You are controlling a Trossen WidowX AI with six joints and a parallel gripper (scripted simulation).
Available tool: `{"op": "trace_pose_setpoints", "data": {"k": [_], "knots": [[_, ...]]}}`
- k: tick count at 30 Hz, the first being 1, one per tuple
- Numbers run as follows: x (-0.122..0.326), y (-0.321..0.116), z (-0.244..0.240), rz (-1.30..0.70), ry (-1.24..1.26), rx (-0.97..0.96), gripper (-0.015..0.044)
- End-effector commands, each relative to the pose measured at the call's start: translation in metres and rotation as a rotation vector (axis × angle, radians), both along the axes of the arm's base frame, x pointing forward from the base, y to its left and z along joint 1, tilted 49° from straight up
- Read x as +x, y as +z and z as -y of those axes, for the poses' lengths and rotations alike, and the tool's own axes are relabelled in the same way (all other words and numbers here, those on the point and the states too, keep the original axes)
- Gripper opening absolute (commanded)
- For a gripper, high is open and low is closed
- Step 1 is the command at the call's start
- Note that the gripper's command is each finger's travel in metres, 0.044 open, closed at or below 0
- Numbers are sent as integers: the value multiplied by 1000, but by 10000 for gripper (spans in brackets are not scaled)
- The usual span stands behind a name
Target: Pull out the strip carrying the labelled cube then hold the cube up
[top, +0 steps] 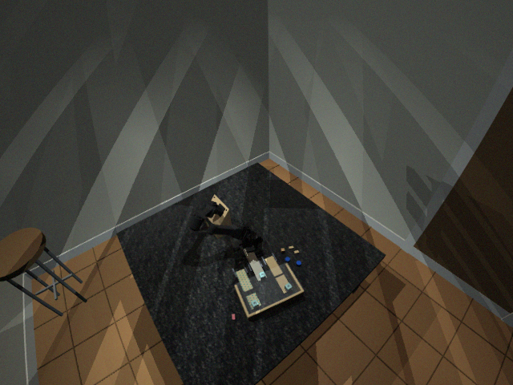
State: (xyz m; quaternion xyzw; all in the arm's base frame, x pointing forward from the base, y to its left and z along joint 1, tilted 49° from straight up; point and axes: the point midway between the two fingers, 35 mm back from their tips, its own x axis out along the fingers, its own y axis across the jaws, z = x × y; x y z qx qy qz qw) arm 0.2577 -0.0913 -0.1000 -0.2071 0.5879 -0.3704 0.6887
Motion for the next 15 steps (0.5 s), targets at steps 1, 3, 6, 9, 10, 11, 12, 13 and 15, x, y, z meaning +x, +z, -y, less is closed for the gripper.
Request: {"op": "trace_pose_setpoints", "data": {"k": [1,3,6,9,10,11,12,13,15], "knots": [[-17,-3,3,-29,-18,5,0],[-20,-4,2,-29,-18,5,0],[-23,-5,2,-29,-18,5,0],[-27,-5,1,-30,-18,5,0],[-28,-6,1,-30,-18,5,0],[-29,-6,1,-30,-18,5,0],[-30,-6,1,-30,-18,5,0],[-31,-6,0,-30,-18,5,0],[-33,-7,0,-30,-18,5,0]]}}
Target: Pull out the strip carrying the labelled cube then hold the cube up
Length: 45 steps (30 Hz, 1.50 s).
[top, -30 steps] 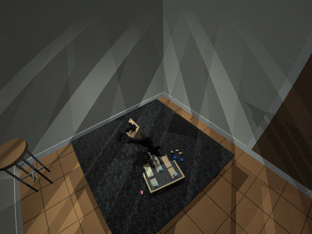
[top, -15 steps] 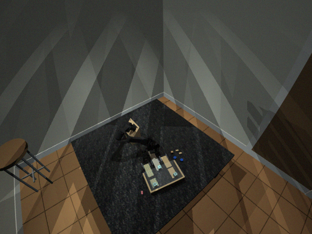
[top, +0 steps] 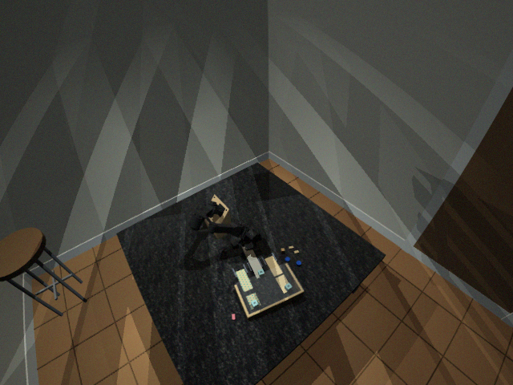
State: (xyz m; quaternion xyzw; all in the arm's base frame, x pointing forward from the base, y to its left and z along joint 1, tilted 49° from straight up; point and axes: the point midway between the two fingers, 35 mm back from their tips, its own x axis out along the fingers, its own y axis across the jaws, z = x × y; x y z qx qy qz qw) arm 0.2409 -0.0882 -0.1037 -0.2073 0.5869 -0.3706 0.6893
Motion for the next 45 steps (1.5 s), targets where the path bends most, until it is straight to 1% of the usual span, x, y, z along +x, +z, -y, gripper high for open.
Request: {"op": "trace_pose_setpoints", "data": {"k": [1,15,45], "knots": [[-18,-3,3,-32,-19,6,0],[-32,-6,1,-33,-19,6,0],[-32,-6,0,-33,-19,6,0]]}}
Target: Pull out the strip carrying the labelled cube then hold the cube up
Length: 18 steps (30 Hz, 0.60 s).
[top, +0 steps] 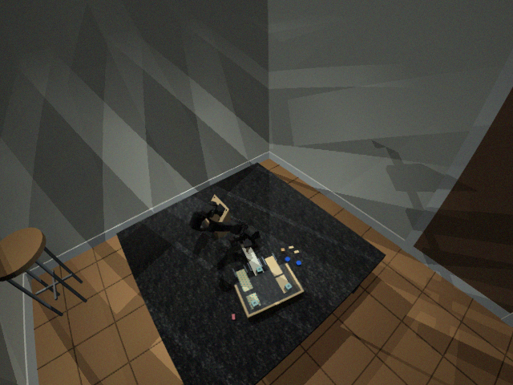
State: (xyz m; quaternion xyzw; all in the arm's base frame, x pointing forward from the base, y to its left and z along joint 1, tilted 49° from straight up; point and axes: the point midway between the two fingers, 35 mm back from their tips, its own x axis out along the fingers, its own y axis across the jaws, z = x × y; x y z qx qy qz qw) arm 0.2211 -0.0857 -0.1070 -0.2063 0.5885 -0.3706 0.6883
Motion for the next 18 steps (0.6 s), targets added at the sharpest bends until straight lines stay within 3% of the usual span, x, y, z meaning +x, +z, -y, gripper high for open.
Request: {"op": "trace_pose_setpoints", "data": {"k": [1,17,18], "knots": [[-12,-3,3,-30,-16,4,0],[-3,28,-31,-28,-16,7,0],[-1,28,-31,-22,-21,7,26]]}}
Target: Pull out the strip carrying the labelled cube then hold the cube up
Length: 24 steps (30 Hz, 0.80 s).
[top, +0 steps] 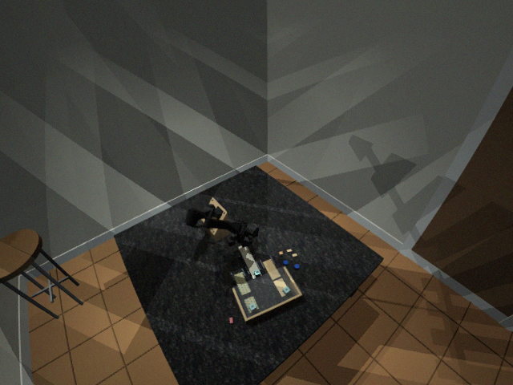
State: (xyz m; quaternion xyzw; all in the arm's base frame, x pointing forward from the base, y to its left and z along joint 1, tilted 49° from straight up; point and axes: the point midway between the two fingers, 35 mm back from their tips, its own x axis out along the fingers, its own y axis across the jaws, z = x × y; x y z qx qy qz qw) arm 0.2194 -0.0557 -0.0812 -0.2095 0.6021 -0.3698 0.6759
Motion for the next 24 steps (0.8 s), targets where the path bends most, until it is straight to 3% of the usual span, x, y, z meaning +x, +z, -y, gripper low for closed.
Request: {"op": "trace_pose_setpoints", "data": {"k": [1,16,24], "knots": [[6,3,-1,31,-27,5,53],[61,16,5,84,-70,5,440],[92,25,6,86,-70,5,440]]}}
